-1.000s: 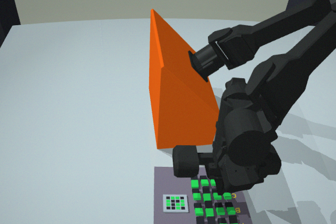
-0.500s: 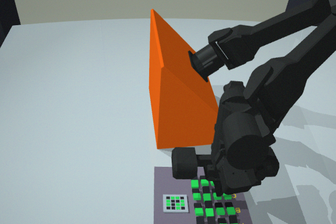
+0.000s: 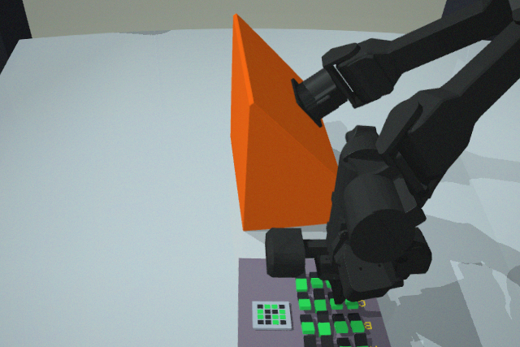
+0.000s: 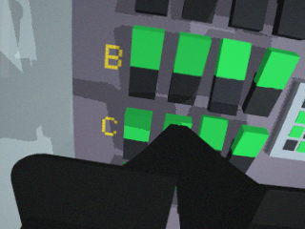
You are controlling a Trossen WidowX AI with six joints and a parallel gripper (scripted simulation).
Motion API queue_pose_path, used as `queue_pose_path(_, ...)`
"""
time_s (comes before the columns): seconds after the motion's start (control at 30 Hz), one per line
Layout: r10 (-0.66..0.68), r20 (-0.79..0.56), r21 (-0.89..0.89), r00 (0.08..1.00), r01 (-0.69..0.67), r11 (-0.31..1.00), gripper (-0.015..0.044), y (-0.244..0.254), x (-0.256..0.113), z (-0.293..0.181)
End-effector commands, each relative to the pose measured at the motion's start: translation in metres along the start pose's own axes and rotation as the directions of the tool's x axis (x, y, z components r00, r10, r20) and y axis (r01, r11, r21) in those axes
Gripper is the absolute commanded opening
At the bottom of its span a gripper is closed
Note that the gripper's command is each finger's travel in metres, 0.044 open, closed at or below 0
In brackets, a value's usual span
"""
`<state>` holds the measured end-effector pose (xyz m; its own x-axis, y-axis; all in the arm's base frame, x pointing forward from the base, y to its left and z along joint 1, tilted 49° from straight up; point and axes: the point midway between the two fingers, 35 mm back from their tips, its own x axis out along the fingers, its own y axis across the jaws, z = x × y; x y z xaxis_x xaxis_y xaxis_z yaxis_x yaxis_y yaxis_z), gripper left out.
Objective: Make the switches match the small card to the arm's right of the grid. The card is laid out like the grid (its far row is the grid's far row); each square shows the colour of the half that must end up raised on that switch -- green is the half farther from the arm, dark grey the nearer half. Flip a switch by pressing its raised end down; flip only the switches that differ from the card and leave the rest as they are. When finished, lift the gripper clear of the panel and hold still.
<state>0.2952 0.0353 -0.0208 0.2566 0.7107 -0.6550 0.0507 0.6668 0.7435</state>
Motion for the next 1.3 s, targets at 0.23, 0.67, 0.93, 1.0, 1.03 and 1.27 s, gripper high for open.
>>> queue_pose_path(0.23, 0.003, -0.002, 0.009, 1.0, -0.003, 1.0, 0.0, -0.0001, 0.0015, -0.0011)
queue_pose_path(0.67, 0.003, -0.002, 0.009, 1.0, -0.003, 1.0, 0.0, -0.0001, 0.0033, -0.0011)
queue_pose_path(0.93, 0.003, -0.002, 0.009, 1.0, -0.003, 1.0, 0.0, 0.0, 0.0043, -0.001)
queue_pose_path(1.0, 0.003, -0.002, 0.009, 1.0, -0.003, 1.0, 0.0, 0.0, 0.0046, -0.001)
queue_pose_path(1.03, 0.003, -0.002, 0.009, 1.0, -0.003, 1.0, 0.0, 0.0, 0.0047, -0.001)
queue_pose_path(1.27, 0.003, -0.002, 0.009, 1.0, -0.003, 1.0, 0.0, 0.0, 0.0057, -0.001)
